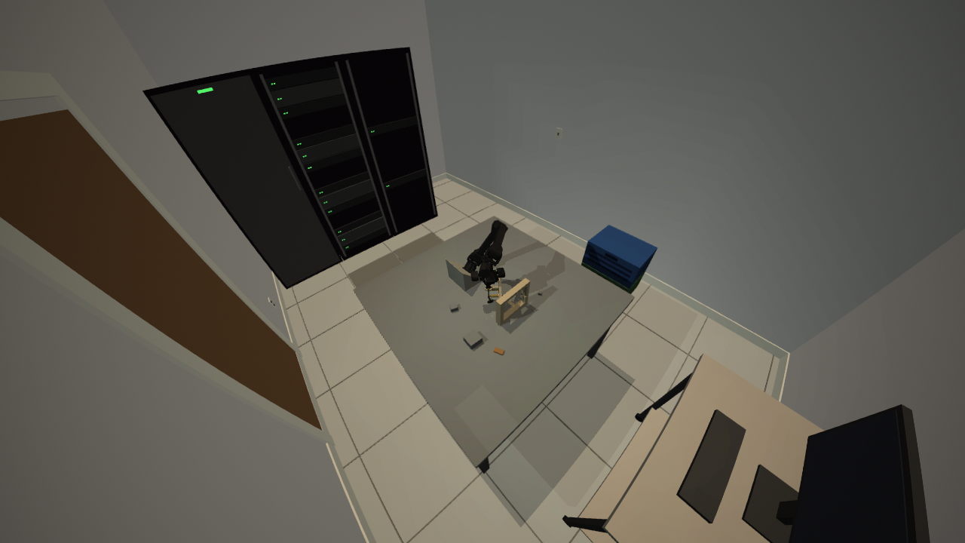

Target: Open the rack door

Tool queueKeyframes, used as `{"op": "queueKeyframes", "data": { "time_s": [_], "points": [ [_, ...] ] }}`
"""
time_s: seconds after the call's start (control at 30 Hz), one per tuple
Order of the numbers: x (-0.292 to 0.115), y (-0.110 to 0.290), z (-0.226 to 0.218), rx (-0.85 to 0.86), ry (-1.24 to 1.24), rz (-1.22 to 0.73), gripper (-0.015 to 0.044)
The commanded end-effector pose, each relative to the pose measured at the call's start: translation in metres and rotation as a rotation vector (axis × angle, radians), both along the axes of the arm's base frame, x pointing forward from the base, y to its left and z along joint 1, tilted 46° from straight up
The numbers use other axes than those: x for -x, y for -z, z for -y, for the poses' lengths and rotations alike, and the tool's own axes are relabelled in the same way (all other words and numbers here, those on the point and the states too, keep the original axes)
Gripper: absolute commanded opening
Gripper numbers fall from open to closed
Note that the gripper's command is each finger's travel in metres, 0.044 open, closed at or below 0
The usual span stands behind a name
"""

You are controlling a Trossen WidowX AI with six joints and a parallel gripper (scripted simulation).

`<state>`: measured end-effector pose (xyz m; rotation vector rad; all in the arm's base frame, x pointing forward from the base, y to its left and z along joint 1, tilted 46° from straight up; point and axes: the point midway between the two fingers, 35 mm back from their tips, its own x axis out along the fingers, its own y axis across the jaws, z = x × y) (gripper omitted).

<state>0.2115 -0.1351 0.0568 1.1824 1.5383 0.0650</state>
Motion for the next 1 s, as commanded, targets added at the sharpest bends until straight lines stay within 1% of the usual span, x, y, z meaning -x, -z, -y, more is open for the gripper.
{"op": "queueKeyframes", "data": {
  "time_s": [0.0,0.97],
  "points": [
    [0.004,0.007,0.006,0.011,-0.058,0.061,0.0023],
    [0.018,0.058,0.056,0.084,-0.389,0.381,0.0023]
  ]
}}
